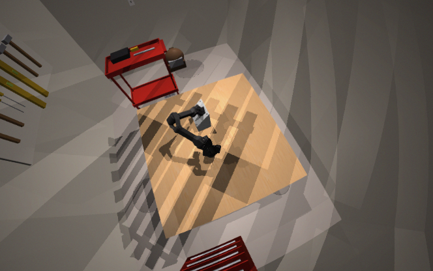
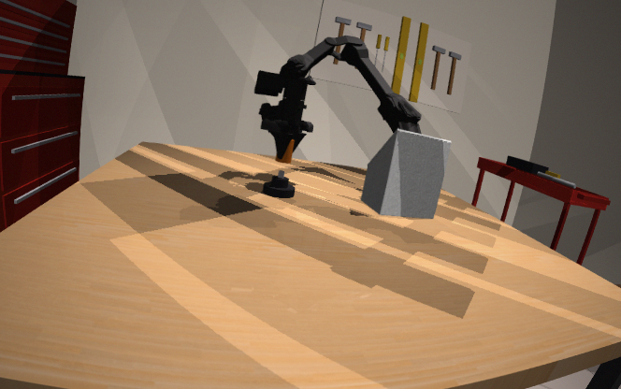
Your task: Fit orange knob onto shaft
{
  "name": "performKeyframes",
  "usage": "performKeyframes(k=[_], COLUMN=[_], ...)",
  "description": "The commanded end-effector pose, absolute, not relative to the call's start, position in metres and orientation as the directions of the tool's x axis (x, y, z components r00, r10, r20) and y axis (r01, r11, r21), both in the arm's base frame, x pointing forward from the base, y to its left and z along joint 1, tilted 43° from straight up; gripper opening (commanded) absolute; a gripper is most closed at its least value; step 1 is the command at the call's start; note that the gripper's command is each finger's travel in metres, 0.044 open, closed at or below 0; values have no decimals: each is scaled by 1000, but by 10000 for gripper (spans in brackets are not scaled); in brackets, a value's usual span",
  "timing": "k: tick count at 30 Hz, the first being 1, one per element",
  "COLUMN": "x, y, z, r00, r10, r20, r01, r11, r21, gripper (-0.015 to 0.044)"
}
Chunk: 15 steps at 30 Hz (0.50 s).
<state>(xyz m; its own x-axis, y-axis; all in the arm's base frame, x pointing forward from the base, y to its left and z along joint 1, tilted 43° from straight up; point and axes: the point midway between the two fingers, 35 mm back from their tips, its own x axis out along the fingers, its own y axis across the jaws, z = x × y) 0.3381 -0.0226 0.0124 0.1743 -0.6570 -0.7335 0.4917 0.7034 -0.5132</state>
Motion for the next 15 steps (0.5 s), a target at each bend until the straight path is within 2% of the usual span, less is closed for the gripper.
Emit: performKeyframes(k=[1, 15], x=[337, 339], y=[-22, -23], z=[12, 13], r00=[175, 175], r10=[-658, -658], r20=[-732, -732], r01=[576, 852], r11=[672, 475], r21=[-466, -223], gripper=[0, 0])
